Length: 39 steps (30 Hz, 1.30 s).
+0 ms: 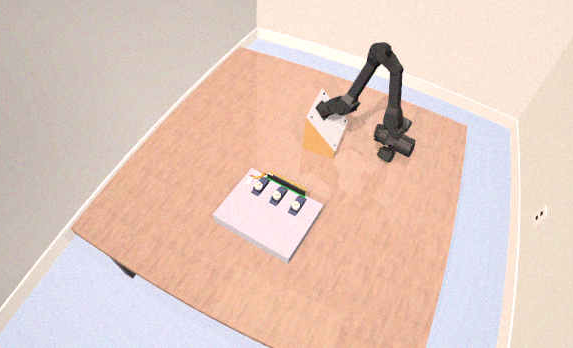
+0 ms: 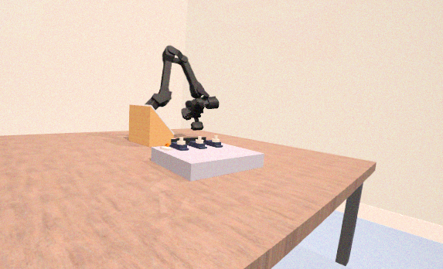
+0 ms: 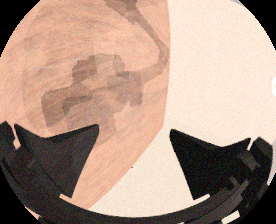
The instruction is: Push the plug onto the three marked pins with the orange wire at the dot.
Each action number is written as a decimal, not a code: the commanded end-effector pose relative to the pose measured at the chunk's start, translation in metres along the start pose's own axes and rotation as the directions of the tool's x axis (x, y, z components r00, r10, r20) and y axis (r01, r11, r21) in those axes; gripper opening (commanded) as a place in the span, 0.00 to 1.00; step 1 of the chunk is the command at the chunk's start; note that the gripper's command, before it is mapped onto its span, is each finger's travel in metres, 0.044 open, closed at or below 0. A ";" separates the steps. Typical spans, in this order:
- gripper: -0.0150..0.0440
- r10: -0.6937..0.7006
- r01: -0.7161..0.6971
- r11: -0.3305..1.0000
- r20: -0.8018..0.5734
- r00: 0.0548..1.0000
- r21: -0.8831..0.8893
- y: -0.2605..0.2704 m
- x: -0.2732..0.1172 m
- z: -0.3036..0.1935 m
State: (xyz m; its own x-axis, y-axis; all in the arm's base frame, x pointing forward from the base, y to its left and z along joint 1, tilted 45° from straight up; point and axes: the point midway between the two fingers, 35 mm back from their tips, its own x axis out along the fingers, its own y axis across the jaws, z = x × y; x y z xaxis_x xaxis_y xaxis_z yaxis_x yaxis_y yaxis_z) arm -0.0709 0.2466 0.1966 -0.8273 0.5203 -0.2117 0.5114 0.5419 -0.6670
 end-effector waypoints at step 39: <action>0.45 0.334 -0.231 0.876 -0.188 0.924 0.424 0.051 -0.048 -0.037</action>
State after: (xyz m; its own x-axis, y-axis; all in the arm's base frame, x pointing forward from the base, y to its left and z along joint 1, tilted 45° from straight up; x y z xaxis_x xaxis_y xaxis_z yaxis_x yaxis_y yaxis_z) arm -0.0058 0.2713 0.1984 -0.5887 0.7587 -0.2787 0.5514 0.1248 -0.8248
